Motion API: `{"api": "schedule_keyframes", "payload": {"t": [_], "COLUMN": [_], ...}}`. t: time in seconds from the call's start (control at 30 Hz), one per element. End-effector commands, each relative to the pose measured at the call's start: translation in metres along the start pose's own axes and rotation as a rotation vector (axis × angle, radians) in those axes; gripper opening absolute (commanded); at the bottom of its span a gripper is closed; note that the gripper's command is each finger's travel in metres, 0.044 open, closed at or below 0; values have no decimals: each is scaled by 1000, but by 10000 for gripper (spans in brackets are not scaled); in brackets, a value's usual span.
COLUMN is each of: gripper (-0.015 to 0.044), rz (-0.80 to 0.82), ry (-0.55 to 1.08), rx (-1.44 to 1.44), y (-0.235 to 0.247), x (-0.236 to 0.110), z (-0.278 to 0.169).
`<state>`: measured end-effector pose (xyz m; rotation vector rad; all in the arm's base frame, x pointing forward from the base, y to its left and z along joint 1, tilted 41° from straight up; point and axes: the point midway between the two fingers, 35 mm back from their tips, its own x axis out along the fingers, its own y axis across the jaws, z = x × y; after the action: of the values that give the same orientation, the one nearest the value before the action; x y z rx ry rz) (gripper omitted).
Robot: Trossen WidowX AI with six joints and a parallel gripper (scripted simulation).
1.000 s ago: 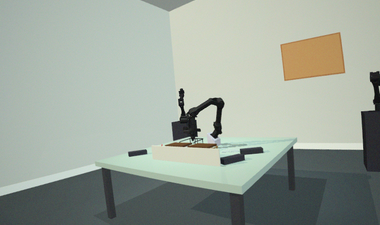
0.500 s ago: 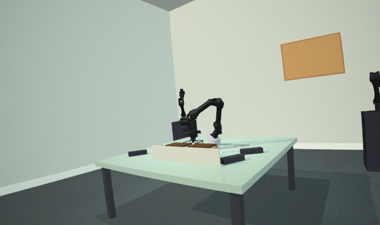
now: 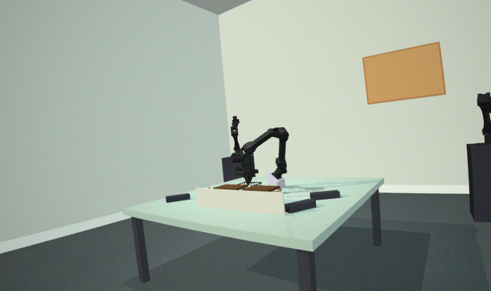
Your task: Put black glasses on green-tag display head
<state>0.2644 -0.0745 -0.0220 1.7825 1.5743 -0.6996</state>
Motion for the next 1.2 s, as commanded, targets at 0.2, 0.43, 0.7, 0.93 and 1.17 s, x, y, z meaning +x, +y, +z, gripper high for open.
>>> {"api": "schedule_keyframes", "payload": {"t": [0.2,0.43,0.7,0.93,1.17], "gripper": [0,0,0,0,0], "rz": [9,9,10,10,11], "ry": [2,2,2,2,2], "rx": [2,2,2,1,1], "y": [15,25,36,45,55], "x": [0,1,1,2,2], "z": [0,0,0,0,-1]}}
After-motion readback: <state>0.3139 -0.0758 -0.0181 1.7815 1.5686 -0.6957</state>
